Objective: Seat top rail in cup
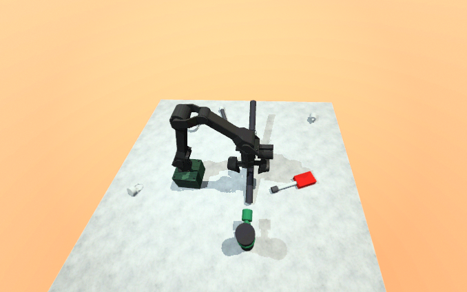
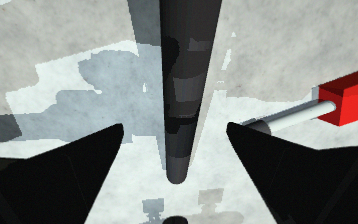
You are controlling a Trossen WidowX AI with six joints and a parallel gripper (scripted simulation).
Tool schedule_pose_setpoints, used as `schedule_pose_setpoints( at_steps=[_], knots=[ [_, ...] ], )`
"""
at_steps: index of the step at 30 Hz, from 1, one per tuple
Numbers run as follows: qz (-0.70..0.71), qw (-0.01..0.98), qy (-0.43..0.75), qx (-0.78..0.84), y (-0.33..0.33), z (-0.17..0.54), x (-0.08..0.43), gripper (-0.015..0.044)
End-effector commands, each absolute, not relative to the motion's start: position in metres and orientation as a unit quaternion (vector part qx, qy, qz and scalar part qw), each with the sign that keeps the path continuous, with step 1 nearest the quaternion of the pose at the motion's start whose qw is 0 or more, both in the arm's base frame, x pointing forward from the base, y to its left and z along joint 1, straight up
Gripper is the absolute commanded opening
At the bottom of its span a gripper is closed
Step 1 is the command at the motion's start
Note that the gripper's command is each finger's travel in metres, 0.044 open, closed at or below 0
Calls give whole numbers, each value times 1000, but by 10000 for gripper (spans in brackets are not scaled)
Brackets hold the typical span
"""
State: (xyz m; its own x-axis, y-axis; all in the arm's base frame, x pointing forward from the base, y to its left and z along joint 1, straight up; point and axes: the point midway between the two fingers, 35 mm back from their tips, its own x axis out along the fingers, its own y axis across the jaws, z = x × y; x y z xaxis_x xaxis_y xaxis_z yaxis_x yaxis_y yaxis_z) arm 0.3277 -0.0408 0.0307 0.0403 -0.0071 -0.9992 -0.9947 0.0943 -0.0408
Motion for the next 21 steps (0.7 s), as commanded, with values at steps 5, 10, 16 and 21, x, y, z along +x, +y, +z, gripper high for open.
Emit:
schedule_pose_setpoints(
  at_steps=[5,10,16,21],
  knots=[
    [466,529,515,-487,-41,16,327,440],
    [466,529,515,-487,-41,8,327,440],
    [466,529,515,-487,-41,-2,327,440],
    [466,529,515,-487,-41,-10,327,440]
  ],
)
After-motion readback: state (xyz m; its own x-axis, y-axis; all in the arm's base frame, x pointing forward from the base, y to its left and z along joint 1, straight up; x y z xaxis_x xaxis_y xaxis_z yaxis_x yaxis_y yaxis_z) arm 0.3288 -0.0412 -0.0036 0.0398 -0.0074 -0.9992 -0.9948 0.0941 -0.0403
